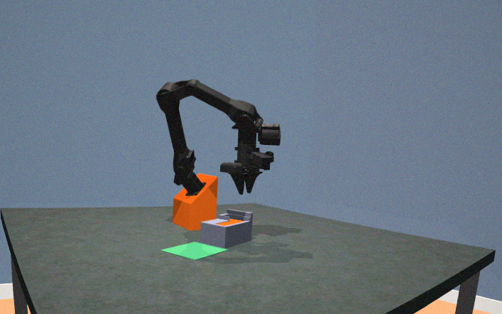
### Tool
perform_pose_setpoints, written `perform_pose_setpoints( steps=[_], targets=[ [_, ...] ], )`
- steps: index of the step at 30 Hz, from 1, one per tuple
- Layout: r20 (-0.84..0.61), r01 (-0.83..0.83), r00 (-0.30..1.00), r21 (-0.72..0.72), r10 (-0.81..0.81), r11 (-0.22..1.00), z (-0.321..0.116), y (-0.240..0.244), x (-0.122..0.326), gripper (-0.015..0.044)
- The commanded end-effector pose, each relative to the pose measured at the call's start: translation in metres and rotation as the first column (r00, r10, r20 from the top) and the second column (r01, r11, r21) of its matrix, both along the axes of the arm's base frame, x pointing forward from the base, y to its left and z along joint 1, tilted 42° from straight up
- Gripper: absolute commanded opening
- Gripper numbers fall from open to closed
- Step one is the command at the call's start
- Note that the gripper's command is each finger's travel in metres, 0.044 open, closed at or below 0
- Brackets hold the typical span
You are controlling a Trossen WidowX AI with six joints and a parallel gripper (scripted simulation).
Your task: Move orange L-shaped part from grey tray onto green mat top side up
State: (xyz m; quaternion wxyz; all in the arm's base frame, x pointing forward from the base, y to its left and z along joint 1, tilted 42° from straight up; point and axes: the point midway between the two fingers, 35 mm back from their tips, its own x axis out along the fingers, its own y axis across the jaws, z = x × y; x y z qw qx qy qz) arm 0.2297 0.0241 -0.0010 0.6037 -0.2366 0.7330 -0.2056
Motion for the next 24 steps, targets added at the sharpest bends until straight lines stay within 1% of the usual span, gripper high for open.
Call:
perform_pose_setpoints(
  steps=[1,7,14,24],
  targets=[
    [-0.062,-0.102,0.993,-0.037,0.099,0.994,0.005,-0.007,-0.008,0.018],
    [-0.062,-0.102,0.993,-0.037,0.099,0.994,0.003,-0.009,-0.008,0.018],
    [-0.062,-0.102,0.993,-0.04,0.099,0.994,-0.048,-0.054,-0.018,0.018],
    [-0.062,-0.102,0.993,-0.041,0.099,0.994,-0.053,-0.058,-0.019,0.018]
  ],
)
